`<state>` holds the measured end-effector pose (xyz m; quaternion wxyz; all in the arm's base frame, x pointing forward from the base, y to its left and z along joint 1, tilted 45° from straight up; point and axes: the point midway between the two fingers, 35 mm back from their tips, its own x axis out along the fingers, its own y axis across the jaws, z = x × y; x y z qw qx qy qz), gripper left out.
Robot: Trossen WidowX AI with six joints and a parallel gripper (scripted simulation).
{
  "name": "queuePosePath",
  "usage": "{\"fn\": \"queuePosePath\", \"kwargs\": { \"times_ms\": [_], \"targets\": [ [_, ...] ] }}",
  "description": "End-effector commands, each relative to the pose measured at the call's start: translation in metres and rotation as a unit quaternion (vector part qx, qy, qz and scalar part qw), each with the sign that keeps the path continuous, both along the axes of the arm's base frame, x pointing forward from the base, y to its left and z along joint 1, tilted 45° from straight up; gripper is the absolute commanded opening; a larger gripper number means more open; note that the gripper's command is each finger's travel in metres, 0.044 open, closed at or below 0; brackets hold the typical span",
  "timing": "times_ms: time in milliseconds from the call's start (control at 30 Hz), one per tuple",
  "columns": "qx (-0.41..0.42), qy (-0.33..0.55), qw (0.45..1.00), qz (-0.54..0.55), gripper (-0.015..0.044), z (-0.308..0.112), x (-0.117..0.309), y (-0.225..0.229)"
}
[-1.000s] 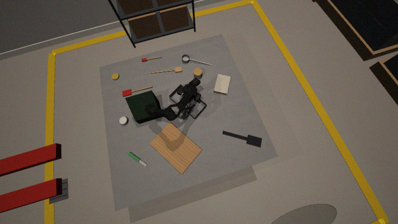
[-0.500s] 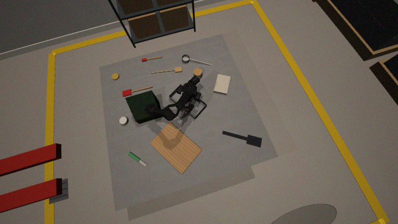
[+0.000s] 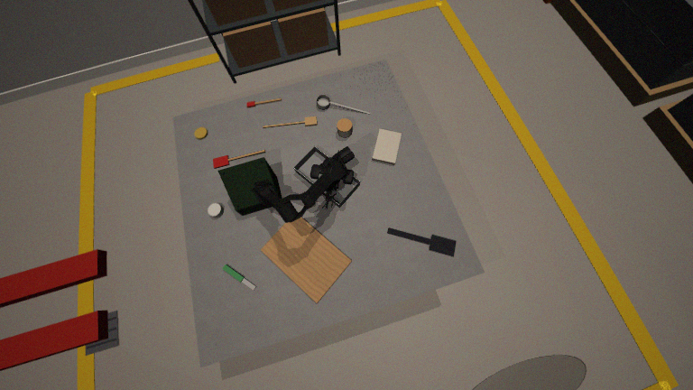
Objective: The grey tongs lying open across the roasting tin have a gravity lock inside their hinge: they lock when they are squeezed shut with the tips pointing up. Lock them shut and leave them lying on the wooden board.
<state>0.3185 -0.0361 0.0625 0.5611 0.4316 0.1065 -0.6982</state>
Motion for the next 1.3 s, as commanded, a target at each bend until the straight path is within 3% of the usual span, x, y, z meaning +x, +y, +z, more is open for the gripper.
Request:
{"fn": "queuePosePath", "kwargs": {
  "times_ms": [0,767,1267],
  "targets": [
    [-0.002,0.032,0.999,0.036,-0.0150,0.019,-0.007,-0.018],
    [-0.014,0.185,0.964,0.190,-0.0150,0.096,-0.059,-0.093],
    [-0.001,0.217,0.951,0.221,-0.0150,0.109,-0.076,-0.113]
  ]
}}
